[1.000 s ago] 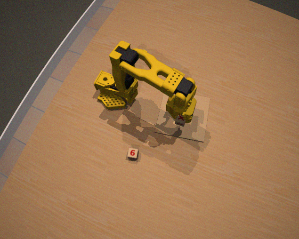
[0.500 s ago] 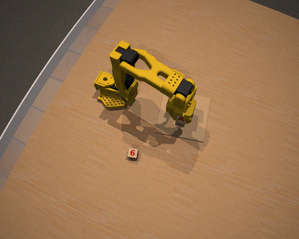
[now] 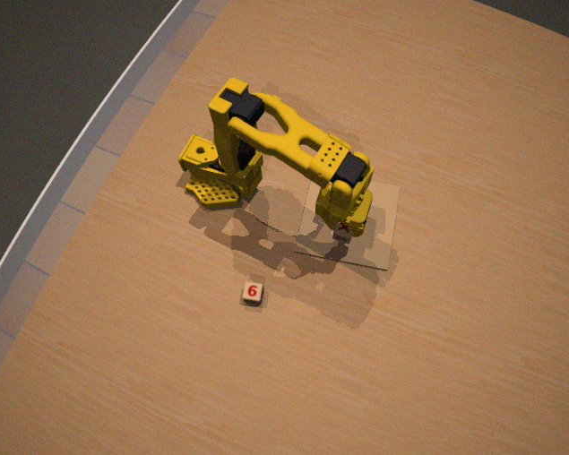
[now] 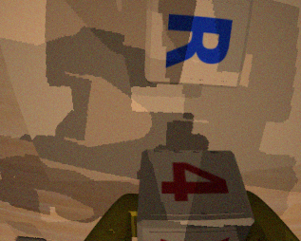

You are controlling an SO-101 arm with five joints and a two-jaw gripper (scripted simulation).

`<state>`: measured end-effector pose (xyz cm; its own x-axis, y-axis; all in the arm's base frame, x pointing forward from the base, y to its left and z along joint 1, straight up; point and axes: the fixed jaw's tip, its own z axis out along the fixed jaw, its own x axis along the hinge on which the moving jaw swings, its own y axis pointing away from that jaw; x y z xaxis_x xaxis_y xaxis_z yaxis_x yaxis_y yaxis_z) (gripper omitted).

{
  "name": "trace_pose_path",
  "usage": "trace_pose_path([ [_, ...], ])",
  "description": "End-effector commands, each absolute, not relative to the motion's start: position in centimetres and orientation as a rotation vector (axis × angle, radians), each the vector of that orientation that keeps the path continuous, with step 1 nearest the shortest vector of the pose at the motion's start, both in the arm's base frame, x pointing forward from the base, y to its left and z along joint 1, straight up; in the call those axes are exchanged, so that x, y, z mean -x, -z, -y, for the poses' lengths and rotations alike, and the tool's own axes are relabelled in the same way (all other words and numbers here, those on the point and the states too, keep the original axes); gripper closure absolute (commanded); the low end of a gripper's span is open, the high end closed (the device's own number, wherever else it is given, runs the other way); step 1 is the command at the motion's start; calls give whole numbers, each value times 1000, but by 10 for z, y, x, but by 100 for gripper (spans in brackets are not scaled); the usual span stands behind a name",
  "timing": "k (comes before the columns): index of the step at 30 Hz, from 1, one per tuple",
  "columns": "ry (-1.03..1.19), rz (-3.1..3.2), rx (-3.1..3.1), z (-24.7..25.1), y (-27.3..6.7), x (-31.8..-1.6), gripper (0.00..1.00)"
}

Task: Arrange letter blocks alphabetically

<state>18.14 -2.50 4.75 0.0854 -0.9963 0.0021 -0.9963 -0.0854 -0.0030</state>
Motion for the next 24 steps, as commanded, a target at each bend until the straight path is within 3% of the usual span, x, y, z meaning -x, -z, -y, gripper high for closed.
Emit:
trace_pose_path([
  [1,76,-2100,2288,25,-55,-188,100],
  [24,76,-2101,2287,25,-46,-188,100],
])
